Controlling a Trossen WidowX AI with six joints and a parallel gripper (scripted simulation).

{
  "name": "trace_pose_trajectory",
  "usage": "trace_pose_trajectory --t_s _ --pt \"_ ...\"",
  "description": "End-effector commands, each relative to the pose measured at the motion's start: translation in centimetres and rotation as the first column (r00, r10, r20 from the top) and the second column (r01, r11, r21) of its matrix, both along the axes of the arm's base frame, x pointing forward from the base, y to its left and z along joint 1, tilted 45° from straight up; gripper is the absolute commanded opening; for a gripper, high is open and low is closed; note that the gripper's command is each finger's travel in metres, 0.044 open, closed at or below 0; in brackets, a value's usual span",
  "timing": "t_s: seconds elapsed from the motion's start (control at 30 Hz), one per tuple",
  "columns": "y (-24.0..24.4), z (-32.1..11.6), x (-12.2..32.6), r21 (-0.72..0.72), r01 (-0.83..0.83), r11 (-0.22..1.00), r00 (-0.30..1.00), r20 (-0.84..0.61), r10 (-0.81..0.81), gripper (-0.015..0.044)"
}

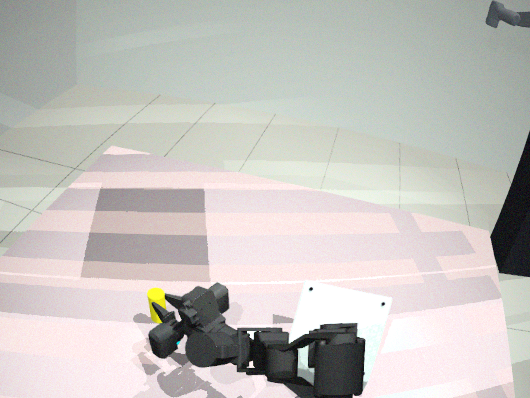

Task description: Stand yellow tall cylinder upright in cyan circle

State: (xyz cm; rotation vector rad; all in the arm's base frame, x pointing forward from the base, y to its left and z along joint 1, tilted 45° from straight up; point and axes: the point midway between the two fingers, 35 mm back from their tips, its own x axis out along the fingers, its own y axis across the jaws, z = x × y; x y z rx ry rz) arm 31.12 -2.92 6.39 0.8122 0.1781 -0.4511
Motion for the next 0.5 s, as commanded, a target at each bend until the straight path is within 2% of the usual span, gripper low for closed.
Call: trace_pose_trajectory --t_s 0.0,0.47 --pt "0.5 -0.7 -0.1 0.001 0.005 1.0 1.0 -0.006 -0.005 0.0105" --pt "2.6 -2.9 -0.4 -0.001 0.005 1.0 1.0 -0.003 -0.005 0.0105"
